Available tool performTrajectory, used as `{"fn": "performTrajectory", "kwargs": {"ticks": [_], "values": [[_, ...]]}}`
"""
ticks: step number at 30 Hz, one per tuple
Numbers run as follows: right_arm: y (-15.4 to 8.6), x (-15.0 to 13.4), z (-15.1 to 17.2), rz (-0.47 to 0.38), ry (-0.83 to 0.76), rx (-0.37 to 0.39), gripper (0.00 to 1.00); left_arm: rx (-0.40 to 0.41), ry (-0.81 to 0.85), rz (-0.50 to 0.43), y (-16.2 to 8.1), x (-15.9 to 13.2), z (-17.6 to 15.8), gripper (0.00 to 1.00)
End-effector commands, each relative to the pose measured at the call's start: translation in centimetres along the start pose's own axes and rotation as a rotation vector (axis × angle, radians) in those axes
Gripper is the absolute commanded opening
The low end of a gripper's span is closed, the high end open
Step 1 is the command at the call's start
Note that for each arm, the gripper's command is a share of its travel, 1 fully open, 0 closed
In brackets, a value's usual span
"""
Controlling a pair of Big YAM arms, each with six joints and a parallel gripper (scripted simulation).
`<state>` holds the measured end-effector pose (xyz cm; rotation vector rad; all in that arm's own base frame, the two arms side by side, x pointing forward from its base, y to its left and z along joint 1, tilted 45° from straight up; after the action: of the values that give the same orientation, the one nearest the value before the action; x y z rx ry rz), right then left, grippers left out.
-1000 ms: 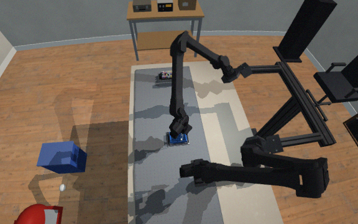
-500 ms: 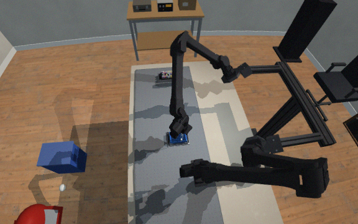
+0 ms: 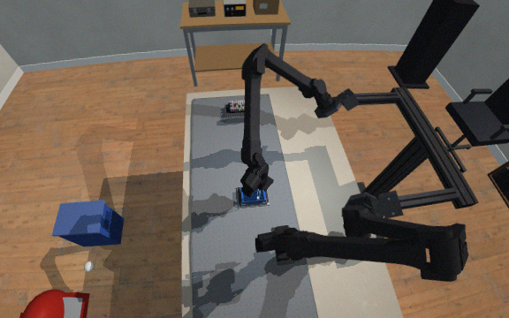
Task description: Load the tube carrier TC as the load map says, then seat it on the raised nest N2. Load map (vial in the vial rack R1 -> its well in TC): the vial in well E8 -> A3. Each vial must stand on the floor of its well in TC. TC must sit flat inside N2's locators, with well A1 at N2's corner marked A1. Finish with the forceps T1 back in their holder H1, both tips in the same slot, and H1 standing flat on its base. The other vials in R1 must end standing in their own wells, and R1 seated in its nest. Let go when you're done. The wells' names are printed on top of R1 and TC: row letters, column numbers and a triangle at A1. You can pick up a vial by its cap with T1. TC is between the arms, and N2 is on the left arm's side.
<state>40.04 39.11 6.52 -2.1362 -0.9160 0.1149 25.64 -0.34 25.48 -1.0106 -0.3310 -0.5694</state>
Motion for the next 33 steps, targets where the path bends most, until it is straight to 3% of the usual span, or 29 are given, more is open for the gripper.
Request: {"fn": "performTrajectory", "kwargs": {"ticks": [1, 33], "values": [[-2.42, 0.60, 0.26, -0.037, -0.004, 0.008, 0.11, 0.001, 0.003, -0.015, -0.50, 0.64, 0.33, 1.00], [-2.60, 0.91, 0.11, -0.042, -0.002, 0.009, 0.08, 0.001, 0.003, -0.015, -0.50, 0.64, 0.33, 1.00]]}}
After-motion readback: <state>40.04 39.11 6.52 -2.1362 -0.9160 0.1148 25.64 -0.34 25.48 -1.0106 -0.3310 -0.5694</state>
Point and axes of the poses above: on each arm, the point where the finger pads meet when closed, its own y axis out along the fingers, its own z axis across the jaws, x = y × z, the point moved 10 cm from there along -y, back along the fingers, and after that the axes turned 8 degrees about y, right-handed, at the moved point
